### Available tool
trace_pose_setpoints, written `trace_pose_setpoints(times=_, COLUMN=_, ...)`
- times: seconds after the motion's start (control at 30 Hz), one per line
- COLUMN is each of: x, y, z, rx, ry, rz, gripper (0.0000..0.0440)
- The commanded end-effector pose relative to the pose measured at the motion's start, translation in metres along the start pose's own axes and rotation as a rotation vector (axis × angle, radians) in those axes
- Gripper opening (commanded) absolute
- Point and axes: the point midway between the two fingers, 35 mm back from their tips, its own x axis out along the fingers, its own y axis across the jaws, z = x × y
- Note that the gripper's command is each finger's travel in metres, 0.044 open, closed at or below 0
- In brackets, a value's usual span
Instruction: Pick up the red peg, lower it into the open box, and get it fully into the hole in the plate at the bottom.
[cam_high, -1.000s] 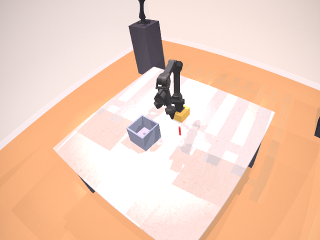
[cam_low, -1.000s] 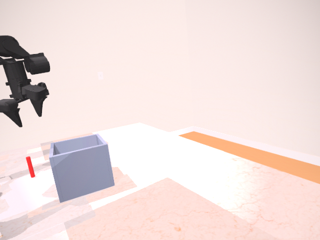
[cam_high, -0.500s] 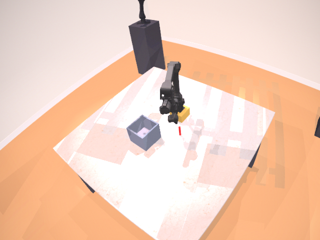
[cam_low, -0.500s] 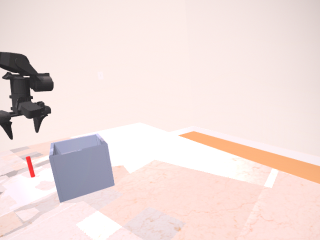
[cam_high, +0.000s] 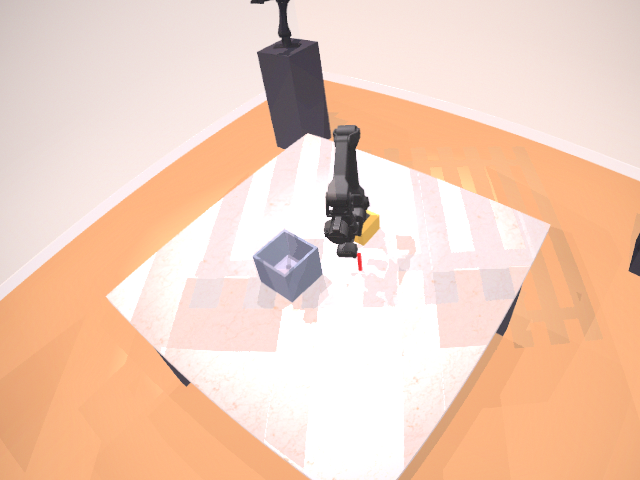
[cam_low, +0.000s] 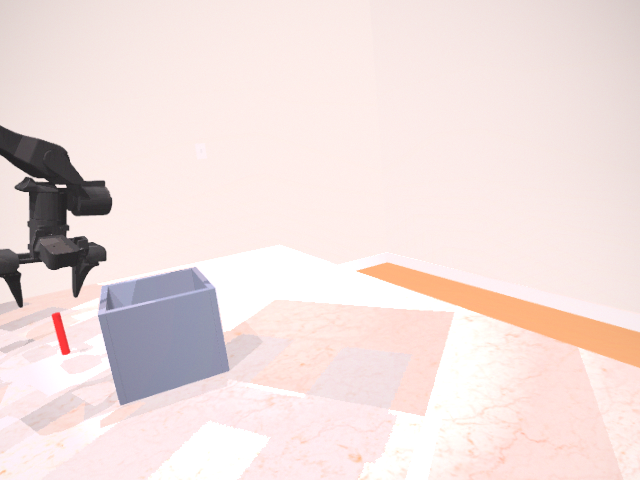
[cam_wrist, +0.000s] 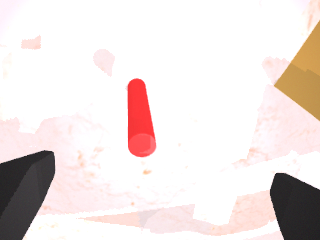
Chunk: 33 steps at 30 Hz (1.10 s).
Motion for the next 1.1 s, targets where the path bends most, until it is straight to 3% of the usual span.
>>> trace_pose_setpoints(times=0.0, x=0.011, y=-0.003, z=0.002, rx=0.024, ry=-0.011, rz=-0.019, gripper=0.0438)
trace_pose_setpoints(times=0.57, x=0.058, y=-0.002, z=0.009, rx=0.122, ry=-0.049, rz=-0.017, gripper=0.0408)
trace_pose_setpoints(times=0.63, x=0.063, y=0.001, z=0.009, rx=0.126, ry=-0.049, rz=-0.010, gripper=0.0376)
trace_pose_setpoints(times=1.07, x=0.083, y=0.015, z=0.005, rx=0.091, ry=-0.029, rz=0.010, gripper=0.0052)
